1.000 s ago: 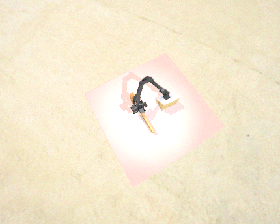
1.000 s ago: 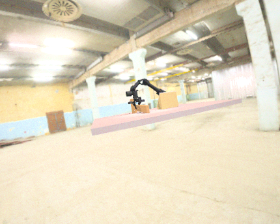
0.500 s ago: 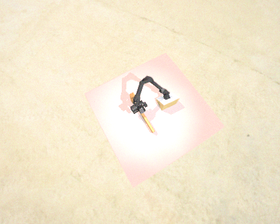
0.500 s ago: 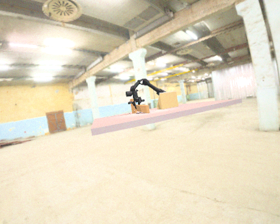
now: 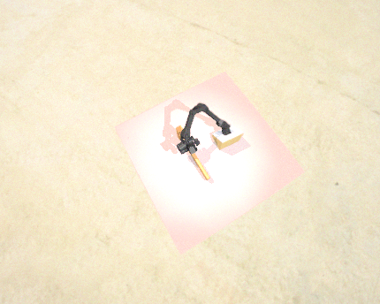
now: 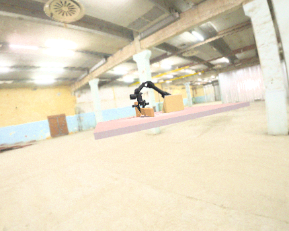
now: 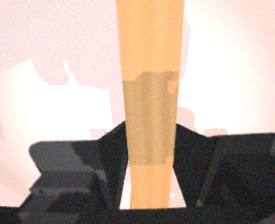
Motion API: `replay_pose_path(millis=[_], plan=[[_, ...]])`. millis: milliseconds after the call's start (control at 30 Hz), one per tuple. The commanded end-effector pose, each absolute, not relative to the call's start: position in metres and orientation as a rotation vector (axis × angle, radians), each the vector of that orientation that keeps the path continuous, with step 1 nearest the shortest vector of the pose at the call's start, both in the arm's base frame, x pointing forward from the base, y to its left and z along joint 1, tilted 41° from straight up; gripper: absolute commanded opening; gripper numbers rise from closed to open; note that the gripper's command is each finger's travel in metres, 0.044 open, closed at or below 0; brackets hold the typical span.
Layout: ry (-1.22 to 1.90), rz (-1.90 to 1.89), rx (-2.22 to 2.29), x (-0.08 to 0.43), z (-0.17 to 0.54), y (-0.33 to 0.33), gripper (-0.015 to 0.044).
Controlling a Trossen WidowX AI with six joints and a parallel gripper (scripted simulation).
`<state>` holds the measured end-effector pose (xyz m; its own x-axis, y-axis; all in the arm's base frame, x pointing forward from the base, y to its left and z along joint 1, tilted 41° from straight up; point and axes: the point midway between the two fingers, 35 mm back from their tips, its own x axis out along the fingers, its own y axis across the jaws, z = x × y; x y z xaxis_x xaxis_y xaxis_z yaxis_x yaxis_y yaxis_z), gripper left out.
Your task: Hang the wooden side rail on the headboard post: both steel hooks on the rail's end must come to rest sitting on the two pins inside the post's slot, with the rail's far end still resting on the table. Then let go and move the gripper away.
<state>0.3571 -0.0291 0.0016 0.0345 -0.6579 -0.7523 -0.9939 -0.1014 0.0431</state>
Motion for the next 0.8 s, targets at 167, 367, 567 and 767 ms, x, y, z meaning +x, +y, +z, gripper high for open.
replay_pose_path(millis=[167,367,567,767], plan=[[1.657,0.859,-1.819,0.3579,0.0057,-0.0287,0.0],[1.657,0.858,-1.819,0.3585,0.0056,-0.0296,0.0],[1.657,0.858,-1.819,0.358,0.0059,-0.0303,0.0],[1.657,0.858,-1.819,0.3582,0.0064,-0.0307,0.0]])
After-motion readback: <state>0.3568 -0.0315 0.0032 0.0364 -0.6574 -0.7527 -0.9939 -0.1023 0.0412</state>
